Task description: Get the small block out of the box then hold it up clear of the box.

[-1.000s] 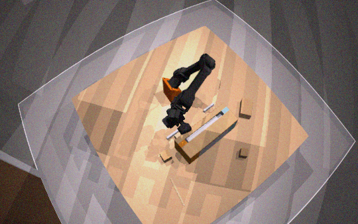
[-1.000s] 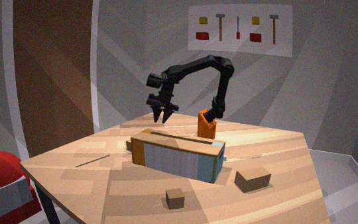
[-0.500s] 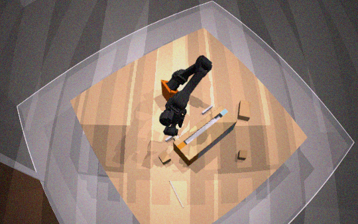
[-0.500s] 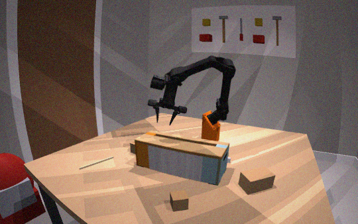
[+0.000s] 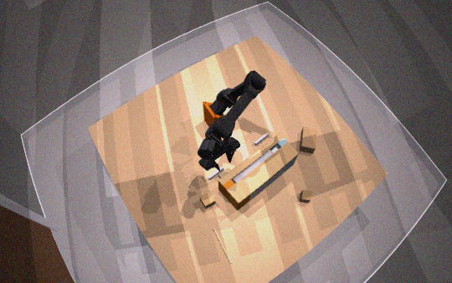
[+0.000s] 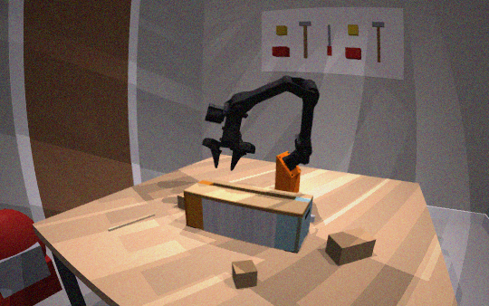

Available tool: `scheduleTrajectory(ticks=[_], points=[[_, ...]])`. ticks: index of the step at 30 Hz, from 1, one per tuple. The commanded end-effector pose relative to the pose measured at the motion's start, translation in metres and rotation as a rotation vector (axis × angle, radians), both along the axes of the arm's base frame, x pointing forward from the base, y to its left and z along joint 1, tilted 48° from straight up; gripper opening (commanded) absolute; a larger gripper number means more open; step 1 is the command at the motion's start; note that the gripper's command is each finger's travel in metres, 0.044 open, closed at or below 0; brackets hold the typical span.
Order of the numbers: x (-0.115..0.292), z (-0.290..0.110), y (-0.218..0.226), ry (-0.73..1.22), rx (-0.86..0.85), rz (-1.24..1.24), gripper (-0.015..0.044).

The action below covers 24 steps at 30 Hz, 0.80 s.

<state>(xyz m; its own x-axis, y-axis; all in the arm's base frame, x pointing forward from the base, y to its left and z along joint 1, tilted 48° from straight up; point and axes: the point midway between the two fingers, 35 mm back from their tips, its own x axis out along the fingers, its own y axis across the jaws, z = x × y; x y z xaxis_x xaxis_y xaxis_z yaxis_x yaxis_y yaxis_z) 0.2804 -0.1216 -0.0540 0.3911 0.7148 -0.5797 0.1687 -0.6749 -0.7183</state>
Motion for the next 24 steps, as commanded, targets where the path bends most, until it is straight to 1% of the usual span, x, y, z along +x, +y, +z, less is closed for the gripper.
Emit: scheduleTrajectory(ticks=[1,5,7,24], points=[[0.002,-0.008,0.008,0.011,0.01,-0.011,0.0285],[0.006,-0.05,0.053,0.011,0.01,-0.012,0.0285],[0.004,-0.061,0.069,0.009,0.015,-0.011,0.0285],[0.004,-0.073,0.081,0.01,0.014,-0.011,0.0285]])
